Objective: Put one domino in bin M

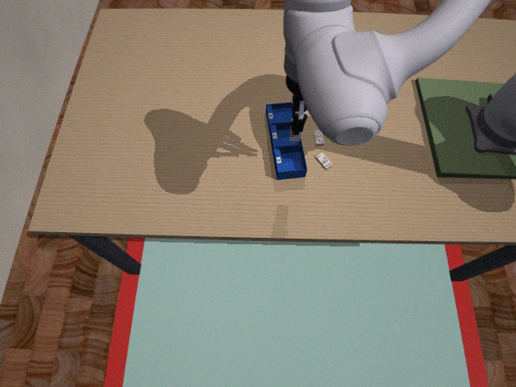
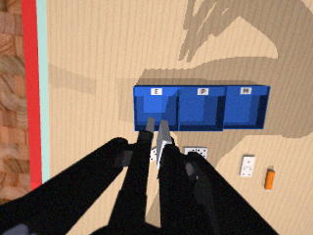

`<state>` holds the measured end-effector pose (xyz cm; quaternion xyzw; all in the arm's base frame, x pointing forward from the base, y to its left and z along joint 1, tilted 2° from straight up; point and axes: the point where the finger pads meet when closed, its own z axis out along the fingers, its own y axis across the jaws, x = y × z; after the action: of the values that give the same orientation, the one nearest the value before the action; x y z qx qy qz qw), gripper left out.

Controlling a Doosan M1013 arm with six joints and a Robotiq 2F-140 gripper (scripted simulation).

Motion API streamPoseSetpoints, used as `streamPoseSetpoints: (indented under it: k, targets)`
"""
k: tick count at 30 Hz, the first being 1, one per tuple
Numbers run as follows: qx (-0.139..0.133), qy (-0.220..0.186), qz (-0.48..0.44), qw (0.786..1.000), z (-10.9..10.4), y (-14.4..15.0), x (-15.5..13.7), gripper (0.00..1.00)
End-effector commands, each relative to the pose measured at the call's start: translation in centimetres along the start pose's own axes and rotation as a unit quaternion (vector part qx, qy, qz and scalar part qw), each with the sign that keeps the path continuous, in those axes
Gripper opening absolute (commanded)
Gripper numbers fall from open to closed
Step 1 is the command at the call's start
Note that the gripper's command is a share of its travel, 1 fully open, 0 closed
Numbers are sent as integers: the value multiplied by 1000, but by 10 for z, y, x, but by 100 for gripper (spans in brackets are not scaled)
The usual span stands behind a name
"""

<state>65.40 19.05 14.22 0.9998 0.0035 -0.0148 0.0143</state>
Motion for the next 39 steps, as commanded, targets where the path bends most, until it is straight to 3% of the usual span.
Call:
streamPoseSetpoints:
  k: [1, 4, 9, 10, 13, 16, 31, 33, 39]
  targets:
    - [0, 0, 0, 1000, -16, 0, 0, 5]
    - [0, 0, 0, 1000, -35, 0, 0, 5]
    - [0, 0, 0, 1000, -35, 0, 0, 5]
    - [0, 0, -25, 1000, -32, 7, -3, 25]
    - [0, 0, -84, 996, -21, 28, -11, 25]
    - [0, 0, -84, 996, -18, 35, -14, 25]
    - [0, 0, -84, 996, 36, 140, -55, 25]
    - [0, 0, -84, 996, 36, 140, -55, 25]
    - [0, 0, -84, 996, 58, 182, -72, 25]
